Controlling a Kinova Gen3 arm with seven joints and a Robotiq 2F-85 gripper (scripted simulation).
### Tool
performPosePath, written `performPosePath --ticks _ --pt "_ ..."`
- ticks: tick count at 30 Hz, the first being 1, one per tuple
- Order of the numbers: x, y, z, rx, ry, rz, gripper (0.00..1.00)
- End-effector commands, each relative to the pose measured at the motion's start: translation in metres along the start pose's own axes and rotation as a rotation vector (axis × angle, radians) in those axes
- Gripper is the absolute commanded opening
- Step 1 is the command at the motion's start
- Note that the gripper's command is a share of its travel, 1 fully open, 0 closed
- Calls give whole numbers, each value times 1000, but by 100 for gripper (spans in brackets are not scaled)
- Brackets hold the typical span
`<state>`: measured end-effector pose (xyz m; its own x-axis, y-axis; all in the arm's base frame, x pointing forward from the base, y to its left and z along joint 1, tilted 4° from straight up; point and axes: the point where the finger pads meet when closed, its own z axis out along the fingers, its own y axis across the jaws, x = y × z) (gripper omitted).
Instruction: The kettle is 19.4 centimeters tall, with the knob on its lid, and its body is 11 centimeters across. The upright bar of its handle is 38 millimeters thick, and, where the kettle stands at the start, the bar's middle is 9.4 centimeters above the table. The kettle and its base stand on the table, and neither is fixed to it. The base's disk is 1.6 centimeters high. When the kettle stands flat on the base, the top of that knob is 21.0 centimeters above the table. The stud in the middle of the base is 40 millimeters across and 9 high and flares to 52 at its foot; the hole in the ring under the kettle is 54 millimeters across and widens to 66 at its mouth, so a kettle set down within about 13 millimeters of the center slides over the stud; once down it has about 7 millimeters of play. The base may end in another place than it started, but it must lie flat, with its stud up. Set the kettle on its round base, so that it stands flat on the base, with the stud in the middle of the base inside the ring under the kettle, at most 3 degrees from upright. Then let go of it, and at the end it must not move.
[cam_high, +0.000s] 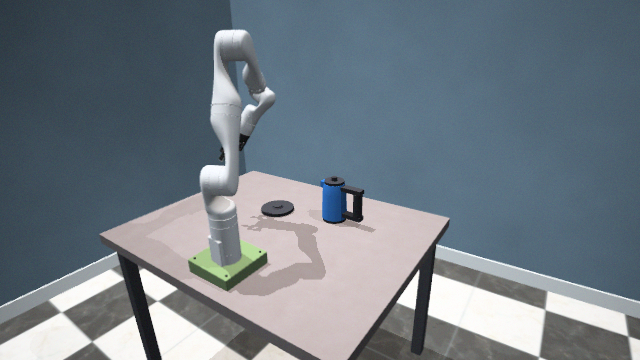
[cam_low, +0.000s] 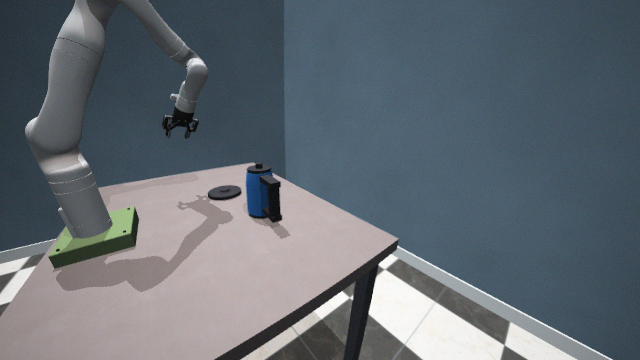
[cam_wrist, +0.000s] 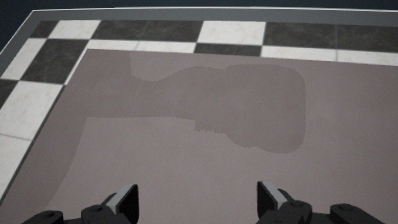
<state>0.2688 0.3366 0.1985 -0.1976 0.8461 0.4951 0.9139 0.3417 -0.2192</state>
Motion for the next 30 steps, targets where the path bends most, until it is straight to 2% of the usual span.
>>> performPosePath --ticks 1,15,17,30 --pt "0 -3 -7 -12 -9 -7 80" --pt "-45 -22 -42 -53 -141 27 80" --pt "-45 -22 -42 -53 -141 27 80" --pt "-85 -39 -74 -94 -247 66 80"
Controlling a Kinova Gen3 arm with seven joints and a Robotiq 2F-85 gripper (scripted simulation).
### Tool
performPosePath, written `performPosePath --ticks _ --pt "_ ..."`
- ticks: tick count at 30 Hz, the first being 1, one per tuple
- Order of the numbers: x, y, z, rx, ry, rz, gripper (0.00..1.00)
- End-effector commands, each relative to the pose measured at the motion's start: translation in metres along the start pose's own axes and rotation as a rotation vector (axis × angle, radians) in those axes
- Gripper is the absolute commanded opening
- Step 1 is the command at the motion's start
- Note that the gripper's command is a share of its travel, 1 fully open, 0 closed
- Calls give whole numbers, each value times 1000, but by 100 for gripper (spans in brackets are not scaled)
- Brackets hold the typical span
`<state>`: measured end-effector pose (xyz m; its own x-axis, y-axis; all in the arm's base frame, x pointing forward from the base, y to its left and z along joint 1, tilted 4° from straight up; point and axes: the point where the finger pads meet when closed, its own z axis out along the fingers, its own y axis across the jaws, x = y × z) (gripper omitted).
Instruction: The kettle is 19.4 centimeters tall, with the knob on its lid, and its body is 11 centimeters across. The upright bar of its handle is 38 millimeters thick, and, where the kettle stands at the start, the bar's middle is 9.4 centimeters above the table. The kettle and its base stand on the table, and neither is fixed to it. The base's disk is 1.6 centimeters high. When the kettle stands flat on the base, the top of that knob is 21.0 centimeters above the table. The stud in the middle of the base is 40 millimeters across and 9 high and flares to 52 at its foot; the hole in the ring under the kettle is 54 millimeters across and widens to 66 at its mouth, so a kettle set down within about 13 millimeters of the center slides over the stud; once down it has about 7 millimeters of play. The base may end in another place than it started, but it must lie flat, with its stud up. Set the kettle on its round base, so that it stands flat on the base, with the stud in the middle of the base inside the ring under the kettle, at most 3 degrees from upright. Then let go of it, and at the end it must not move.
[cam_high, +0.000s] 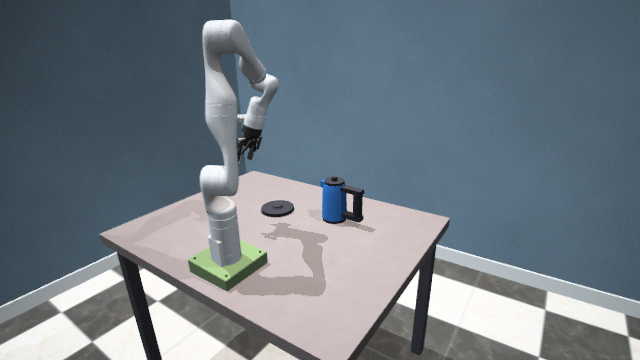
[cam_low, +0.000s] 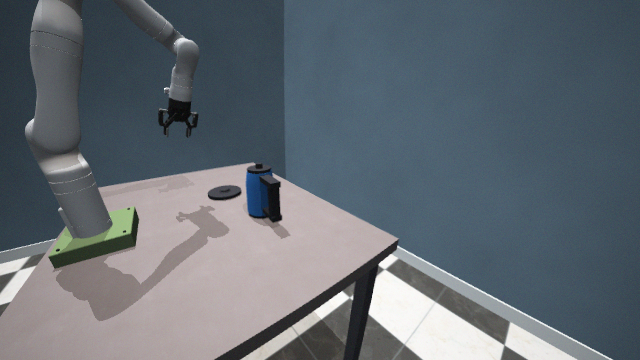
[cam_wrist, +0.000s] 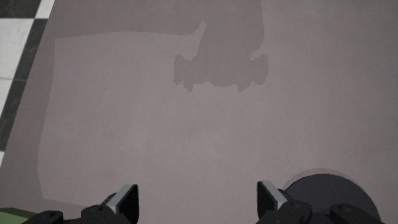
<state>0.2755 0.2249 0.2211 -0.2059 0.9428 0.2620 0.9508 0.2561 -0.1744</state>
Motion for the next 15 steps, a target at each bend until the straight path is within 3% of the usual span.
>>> performPosePath --ticks 1,15 --pt "-6 -3 -9 -19 -10 3 80" --pt "-45 -14 -28 -54 -91 43 80"
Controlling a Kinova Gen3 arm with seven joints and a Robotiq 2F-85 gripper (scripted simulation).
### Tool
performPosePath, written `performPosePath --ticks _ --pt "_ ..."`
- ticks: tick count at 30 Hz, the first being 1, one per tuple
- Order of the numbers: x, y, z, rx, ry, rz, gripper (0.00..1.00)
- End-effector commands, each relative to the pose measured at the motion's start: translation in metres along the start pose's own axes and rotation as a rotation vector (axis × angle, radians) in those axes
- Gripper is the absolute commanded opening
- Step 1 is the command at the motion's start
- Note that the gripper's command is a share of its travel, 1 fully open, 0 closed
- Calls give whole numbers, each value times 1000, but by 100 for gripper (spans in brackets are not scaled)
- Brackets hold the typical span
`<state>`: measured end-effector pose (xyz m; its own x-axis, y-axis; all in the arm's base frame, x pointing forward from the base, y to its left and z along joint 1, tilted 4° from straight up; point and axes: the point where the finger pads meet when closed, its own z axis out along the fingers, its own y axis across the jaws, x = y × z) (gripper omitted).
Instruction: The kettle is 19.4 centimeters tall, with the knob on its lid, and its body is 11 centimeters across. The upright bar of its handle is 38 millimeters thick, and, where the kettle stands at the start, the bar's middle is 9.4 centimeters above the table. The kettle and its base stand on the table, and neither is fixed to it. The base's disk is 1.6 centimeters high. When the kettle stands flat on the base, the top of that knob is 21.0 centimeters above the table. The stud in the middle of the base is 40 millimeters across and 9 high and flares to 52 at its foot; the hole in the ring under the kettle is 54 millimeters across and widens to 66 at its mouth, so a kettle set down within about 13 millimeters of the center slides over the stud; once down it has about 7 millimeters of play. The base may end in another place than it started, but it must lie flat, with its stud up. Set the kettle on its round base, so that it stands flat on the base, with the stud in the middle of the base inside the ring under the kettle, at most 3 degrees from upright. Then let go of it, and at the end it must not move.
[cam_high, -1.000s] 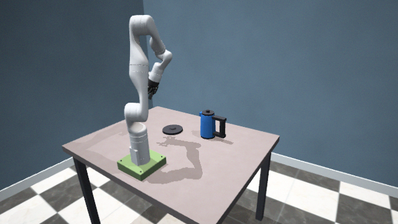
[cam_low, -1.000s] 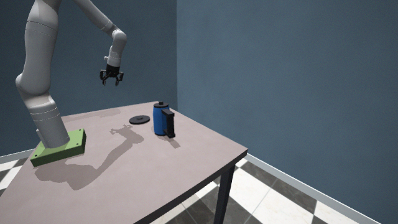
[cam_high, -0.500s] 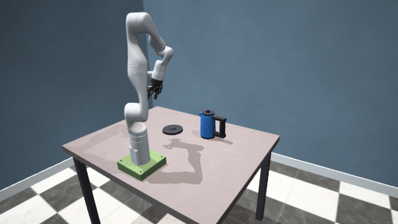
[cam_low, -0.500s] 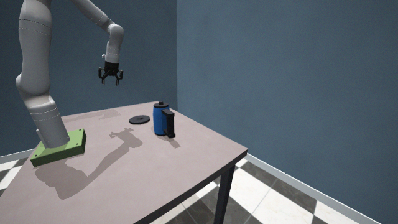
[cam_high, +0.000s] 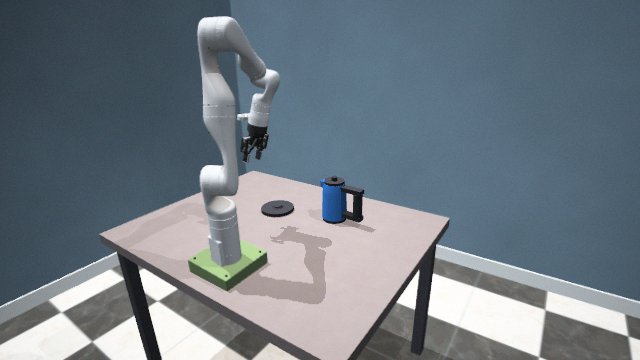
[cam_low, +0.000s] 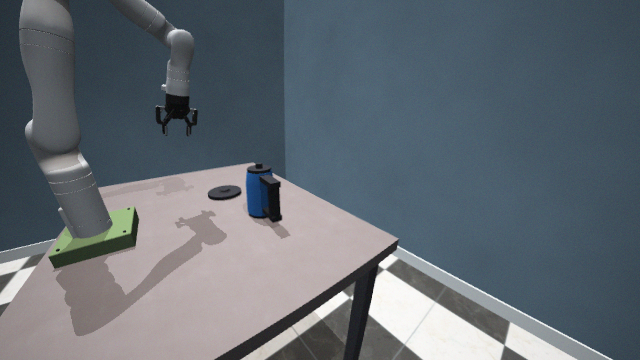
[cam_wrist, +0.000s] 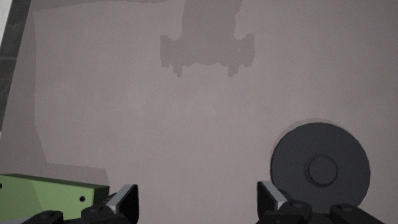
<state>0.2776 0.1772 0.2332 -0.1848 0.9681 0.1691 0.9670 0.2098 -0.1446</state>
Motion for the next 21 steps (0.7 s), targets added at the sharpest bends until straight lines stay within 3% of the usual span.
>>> performPosePath --ticks 1,21 --pt "-6 -2 -7 -17 -7 5 80" --pt "-56 -15 -26 -61 -99 61 80"
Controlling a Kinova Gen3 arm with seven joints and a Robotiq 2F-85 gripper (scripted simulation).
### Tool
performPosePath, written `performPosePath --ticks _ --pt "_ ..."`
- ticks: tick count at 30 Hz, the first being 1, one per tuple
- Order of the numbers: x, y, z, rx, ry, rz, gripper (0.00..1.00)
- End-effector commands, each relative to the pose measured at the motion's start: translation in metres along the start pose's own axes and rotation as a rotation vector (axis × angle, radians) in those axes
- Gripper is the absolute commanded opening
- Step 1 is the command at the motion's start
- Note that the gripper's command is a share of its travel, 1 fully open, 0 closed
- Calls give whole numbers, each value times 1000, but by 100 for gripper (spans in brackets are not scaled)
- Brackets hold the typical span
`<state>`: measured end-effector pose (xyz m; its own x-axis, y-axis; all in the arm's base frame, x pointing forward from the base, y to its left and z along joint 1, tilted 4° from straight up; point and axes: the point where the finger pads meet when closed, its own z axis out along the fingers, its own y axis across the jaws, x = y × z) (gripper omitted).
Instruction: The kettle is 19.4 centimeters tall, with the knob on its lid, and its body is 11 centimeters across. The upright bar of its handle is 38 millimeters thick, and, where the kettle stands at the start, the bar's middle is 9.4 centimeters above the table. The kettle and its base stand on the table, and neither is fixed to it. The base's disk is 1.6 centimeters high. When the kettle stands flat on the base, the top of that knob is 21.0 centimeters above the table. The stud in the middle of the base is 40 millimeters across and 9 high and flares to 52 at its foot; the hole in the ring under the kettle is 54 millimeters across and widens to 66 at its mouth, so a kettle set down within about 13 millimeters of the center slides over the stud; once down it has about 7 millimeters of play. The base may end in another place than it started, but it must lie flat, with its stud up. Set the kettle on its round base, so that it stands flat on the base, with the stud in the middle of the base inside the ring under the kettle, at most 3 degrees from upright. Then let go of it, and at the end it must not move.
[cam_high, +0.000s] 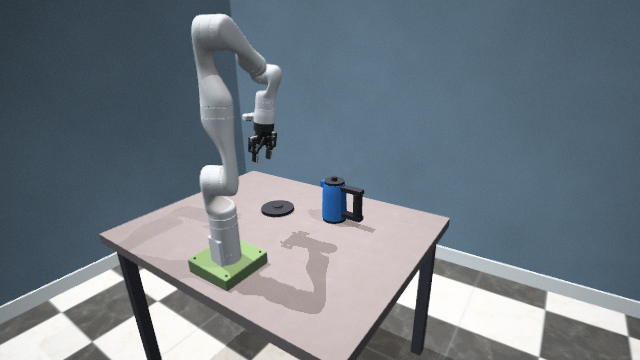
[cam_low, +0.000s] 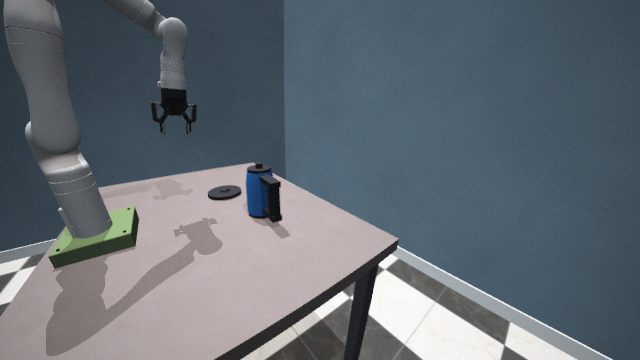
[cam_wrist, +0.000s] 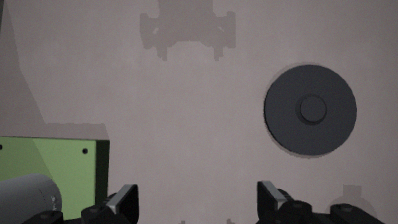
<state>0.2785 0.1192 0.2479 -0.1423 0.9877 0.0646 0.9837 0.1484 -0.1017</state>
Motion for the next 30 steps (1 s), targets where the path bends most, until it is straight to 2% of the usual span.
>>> performPosePath --ticks 1,17,30 --pt "-3 -1 -4 -11 0 4 80" --pt "-35 -7 -13 -38 -52 41 80" --pt "-52 -11 -17 -53 -79 62 80"
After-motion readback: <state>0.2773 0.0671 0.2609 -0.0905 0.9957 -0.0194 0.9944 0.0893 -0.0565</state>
